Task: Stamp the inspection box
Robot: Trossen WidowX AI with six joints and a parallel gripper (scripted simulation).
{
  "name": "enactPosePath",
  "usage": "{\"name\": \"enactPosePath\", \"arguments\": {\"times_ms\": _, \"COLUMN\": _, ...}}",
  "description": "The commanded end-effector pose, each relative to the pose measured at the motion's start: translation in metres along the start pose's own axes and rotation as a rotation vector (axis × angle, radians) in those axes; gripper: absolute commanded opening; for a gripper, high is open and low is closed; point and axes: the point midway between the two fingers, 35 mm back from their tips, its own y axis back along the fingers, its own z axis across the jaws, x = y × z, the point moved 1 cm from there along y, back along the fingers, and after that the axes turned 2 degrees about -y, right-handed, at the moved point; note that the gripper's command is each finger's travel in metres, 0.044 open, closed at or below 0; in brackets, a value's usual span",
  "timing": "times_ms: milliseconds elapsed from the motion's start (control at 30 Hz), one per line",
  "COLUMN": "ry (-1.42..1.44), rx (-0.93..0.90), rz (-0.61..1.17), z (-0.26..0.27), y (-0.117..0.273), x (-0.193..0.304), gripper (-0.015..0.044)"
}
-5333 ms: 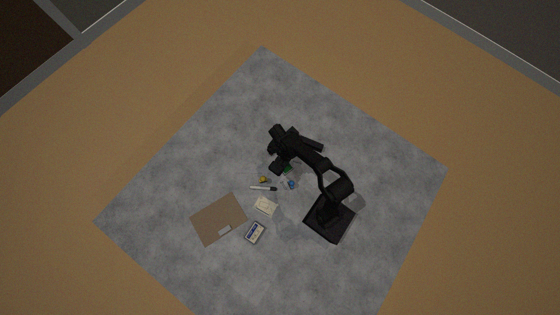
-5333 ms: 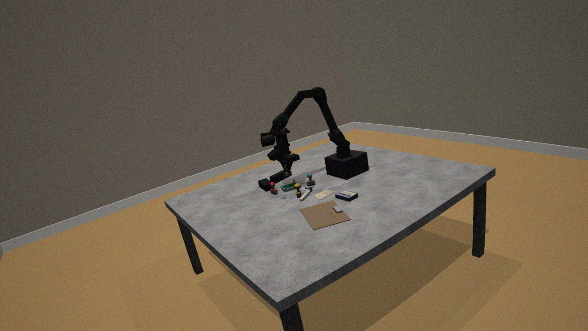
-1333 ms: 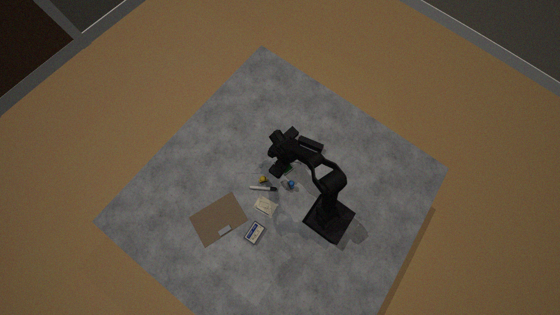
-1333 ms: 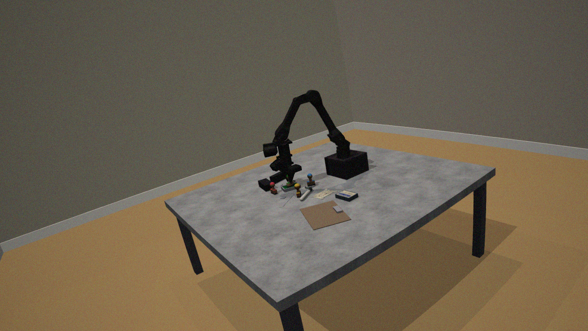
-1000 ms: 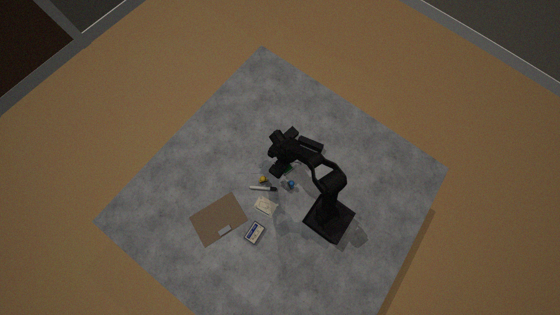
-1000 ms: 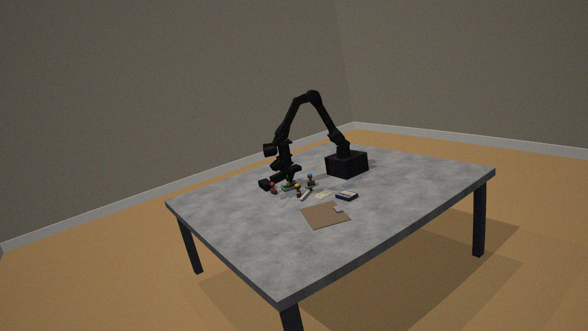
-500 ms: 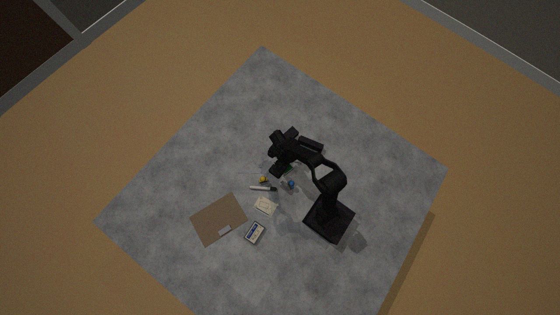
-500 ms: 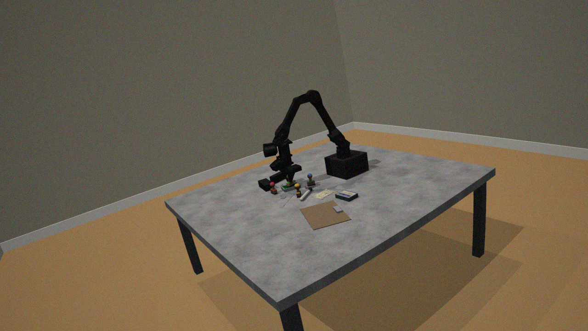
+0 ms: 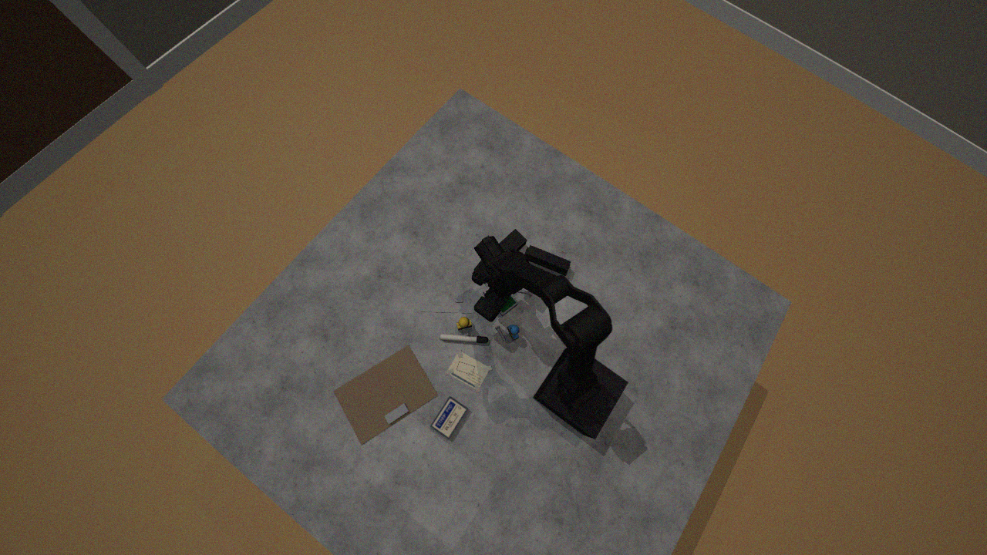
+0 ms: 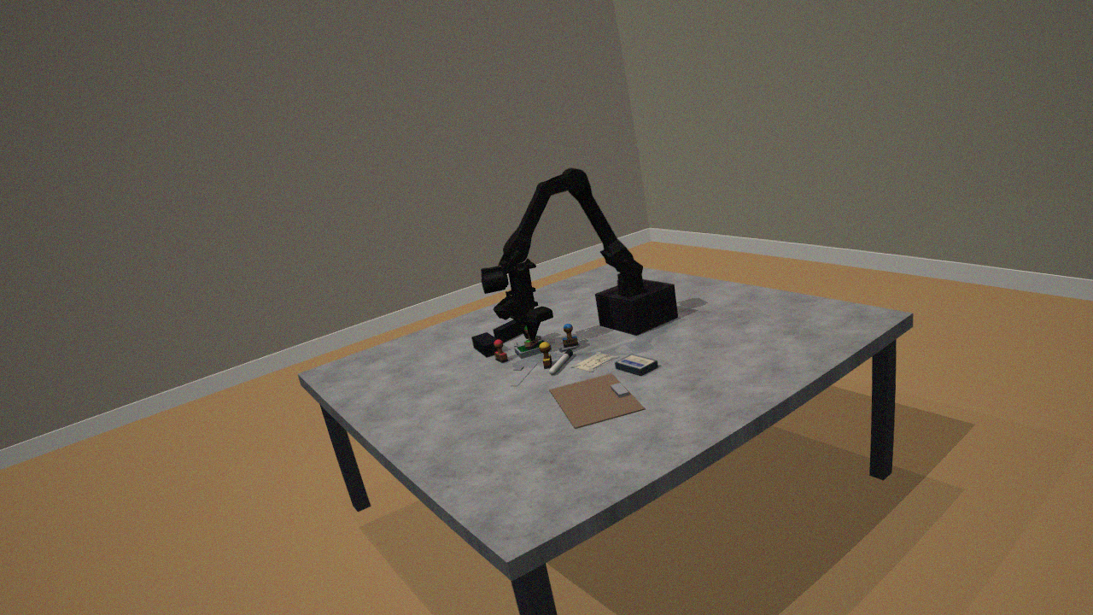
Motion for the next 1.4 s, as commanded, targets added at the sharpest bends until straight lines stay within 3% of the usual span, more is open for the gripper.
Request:
{"name": "enactPosePath", "arguments": {"times_ms": 0, "ry": 0.0, "rx": 0.0, "rz": 0.003, "z": -0.0002, "y": -0.0031, "x": 0.0002, "gripper": 0.0}}
{"name": "enactPosePath", "arguments": {"times_ms": 1367, "ry": 0.0, "rx": 0.0, "rz": 0.003, "z": -0.0003, "y": 0.0045, "x": 0.0, "gripper": 0.0}}
